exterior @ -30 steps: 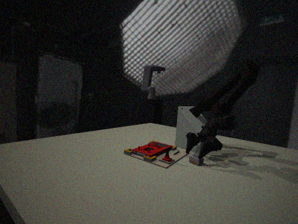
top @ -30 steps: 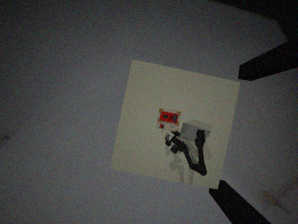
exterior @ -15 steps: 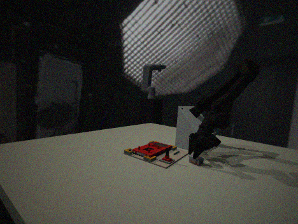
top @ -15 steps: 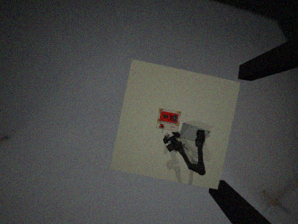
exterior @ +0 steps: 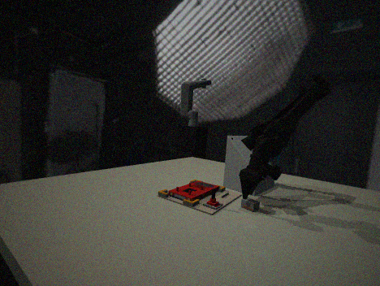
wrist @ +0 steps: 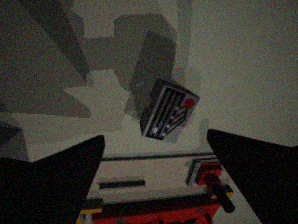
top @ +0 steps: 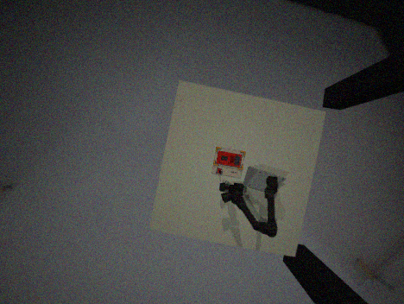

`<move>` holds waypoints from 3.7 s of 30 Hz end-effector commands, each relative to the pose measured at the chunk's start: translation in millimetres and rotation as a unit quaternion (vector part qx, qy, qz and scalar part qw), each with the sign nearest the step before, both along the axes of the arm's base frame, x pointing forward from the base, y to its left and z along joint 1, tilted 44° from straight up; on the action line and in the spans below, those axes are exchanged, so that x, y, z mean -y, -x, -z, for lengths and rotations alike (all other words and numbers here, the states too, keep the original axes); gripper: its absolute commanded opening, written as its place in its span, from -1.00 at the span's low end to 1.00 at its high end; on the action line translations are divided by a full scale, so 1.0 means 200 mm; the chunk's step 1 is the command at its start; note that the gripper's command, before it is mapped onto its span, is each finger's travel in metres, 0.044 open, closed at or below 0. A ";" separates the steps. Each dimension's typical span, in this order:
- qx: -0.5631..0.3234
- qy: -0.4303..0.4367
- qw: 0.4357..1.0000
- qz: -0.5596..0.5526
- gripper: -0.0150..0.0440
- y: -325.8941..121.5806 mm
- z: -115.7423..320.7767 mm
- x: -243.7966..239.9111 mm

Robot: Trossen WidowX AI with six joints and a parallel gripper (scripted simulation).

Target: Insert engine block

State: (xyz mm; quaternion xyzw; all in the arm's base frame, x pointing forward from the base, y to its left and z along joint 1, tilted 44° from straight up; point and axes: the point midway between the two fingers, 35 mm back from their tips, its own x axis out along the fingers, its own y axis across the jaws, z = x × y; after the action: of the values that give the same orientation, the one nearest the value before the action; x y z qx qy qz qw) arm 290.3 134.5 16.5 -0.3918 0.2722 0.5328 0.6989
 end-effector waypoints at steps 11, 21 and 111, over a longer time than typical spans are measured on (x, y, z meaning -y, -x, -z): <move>-0.146 -0.125 0.977 0.092 1.00 -0.01 -0.14 0.04; -0.148 -0.126 0.976 0.093 1.00 -0.06 -0.12 0.05; -0.160 -0.128 0.973 0.110 -0.49 -0.01 -0.41 0.37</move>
State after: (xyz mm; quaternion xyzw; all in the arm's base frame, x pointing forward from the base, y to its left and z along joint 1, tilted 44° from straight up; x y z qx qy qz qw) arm 289.5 64.0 99.1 -0.1873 0.3451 0.5438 0.7417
